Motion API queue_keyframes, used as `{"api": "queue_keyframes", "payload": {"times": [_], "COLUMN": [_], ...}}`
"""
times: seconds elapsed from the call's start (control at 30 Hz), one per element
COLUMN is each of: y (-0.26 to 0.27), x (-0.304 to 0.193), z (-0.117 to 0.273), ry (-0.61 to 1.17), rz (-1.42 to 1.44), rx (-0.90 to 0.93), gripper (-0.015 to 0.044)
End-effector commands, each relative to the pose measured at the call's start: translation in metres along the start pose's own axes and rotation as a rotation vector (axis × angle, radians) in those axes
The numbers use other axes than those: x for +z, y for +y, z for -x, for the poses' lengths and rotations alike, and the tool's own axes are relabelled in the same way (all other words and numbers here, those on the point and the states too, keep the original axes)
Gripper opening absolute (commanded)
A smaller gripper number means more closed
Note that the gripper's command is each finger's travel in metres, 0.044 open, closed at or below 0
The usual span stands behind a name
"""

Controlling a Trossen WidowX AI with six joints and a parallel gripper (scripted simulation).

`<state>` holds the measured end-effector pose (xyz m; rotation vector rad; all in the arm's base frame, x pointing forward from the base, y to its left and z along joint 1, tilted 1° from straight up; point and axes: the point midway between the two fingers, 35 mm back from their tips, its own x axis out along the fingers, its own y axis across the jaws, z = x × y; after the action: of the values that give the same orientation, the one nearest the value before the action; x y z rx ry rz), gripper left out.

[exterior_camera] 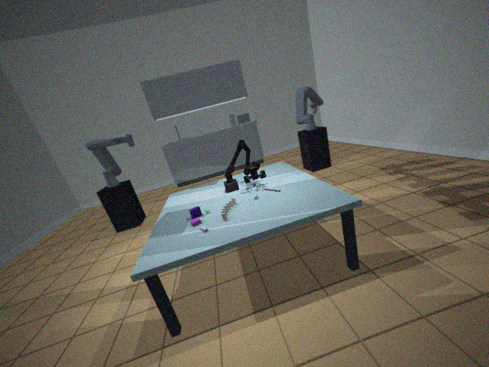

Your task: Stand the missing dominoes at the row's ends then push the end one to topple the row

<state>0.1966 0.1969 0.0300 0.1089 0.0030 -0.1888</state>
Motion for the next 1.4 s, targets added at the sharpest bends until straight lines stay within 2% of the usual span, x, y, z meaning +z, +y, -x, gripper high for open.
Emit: {"api": "queue_keyframes", "payload": {"times": [0.0, 0.3, 0.47, 0.57, 0.77, 1.13, 1.37], "y": [0.005, 0.074, 0.083, 0.069, 0.043, 0.007, 0.006], "x": [0.002, -0.031, -0.025, -0.015, 0.012, 0.046, 0.048], "z": [-0.001, -0.046, -0.063, -0.065, -0.057, -0.030, -0.029], "ry": [0.019, 0.388, 0.630, 0.792, 1.002, 1.225, 1.232], "rz": [0.042, 0.736, 1.020, 1.161, 1.263, 1.279, 1.277], "rx": [0.021, 0.303, 0.528, 0.672, 0.914, 1.142, 1.151], "gripper": [0.0440, 0.0440, 0.0440, 0.0440, 0.0440, 0.0440, 0.0440]}}
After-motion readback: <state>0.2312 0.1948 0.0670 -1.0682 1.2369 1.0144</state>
